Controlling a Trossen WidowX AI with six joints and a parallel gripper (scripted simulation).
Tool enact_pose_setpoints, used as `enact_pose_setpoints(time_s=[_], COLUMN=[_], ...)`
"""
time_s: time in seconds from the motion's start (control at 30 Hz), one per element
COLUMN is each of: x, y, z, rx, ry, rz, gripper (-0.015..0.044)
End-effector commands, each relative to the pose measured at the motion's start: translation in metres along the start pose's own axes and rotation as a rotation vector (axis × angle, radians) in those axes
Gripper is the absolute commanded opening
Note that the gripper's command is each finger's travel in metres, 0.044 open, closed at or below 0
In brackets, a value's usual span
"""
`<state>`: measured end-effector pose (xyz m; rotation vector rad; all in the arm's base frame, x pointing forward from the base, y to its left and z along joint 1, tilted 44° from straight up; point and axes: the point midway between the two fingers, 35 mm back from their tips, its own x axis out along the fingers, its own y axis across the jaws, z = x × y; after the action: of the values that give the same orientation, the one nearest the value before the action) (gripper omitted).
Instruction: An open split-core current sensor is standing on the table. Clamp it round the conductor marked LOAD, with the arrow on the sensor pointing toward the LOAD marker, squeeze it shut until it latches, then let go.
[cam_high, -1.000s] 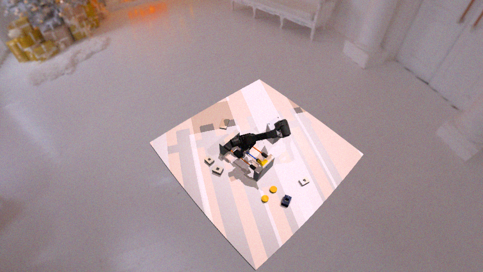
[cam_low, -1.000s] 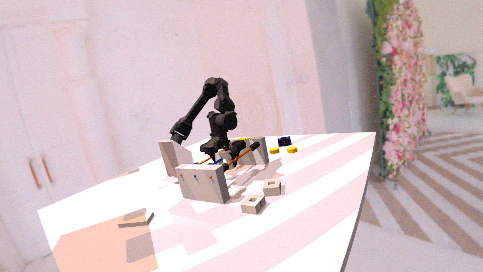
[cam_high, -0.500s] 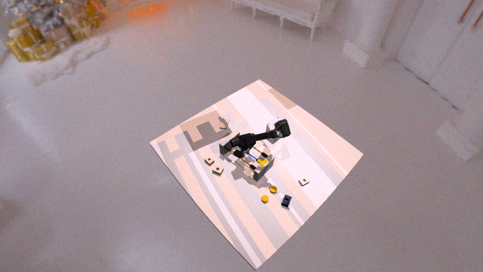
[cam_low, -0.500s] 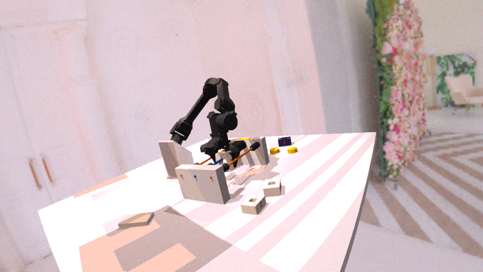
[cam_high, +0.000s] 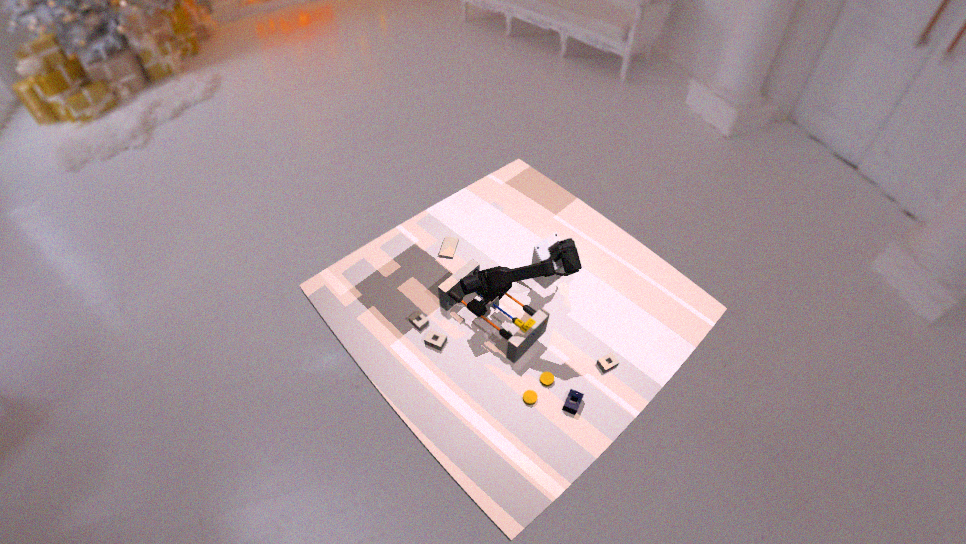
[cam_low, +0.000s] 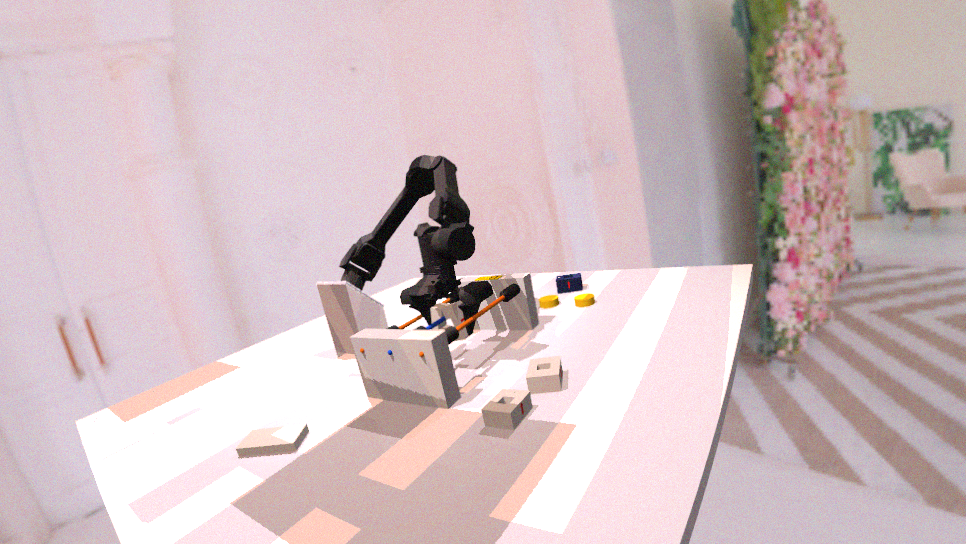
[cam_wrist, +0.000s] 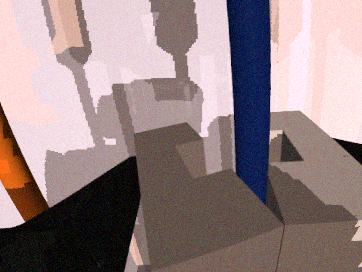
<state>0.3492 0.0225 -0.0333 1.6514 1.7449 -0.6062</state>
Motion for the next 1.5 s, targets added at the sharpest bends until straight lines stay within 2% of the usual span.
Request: enact_pose_setpoints(time_s=[0.0,0.47,1.47], x=[-0.001,-0.015,-0.015], y=[0.000,0.000,0.000], z=[0.000,0.000,0.000], rx=[-0.002,0.009,0.009], ry=[-0.001,0.005,0.005], rz=[0.001,0.011,0.012], gripper=[0.0000,0.0000,0.0000])
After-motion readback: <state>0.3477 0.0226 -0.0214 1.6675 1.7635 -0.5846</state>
